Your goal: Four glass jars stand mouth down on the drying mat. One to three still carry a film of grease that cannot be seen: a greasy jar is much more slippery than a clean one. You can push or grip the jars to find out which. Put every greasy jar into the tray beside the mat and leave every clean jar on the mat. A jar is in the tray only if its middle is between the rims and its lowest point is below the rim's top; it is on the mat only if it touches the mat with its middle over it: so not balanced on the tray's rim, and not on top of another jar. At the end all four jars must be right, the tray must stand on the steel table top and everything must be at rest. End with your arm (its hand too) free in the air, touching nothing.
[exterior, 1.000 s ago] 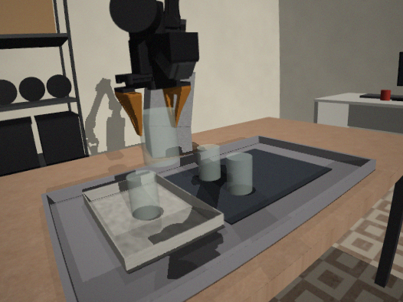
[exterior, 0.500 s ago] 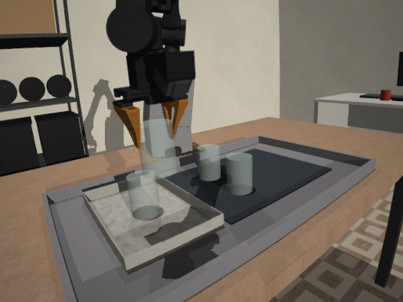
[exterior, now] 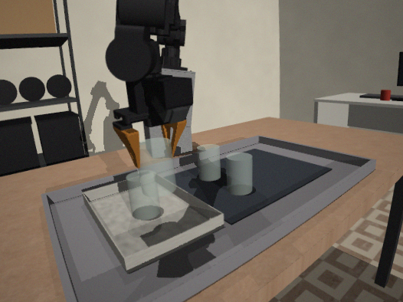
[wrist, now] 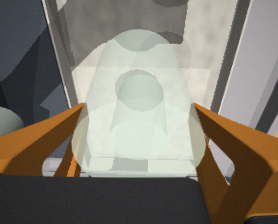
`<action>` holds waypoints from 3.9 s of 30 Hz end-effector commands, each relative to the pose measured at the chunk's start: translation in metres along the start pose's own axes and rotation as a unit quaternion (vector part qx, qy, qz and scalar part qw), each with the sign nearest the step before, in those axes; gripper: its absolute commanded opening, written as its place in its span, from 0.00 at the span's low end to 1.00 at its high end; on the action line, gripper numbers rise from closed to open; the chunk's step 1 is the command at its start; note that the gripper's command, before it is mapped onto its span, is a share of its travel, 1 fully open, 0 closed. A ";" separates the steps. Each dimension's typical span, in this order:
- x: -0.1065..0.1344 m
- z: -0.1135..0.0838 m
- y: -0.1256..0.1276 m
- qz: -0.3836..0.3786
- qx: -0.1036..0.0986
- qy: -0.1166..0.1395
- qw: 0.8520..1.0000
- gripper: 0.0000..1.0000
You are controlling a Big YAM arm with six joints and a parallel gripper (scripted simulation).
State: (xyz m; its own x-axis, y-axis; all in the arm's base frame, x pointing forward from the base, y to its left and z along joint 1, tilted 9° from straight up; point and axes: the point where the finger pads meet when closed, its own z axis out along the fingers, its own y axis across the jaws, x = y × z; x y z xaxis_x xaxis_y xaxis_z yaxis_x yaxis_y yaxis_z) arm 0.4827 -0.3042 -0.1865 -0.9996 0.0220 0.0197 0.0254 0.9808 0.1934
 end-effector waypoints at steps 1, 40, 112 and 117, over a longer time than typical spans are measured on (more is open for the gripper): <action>-0.027 -0.021 -0.015 -0.002 0.021 -0.031 0.999 0.00; -0.038 0.036 -0.014 -0.002 0.021 -0.031 0.999 0.00; -0.041 0.022 -0.010 -0.002 0.021 -0.031 0.999 1.00; -0.039 0.003 -0.009 -0.002 0.021 -0.031 0.999 1.00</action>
State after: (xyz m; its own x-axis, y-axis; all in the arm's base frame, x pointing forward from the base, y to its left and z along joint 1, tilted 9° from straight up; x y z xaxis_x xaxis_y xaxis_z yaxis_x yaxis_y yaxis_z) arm 0.5033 -0.2963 -0.2332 -0.9996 0.0276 0.0086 0.0287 0.9829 0.1817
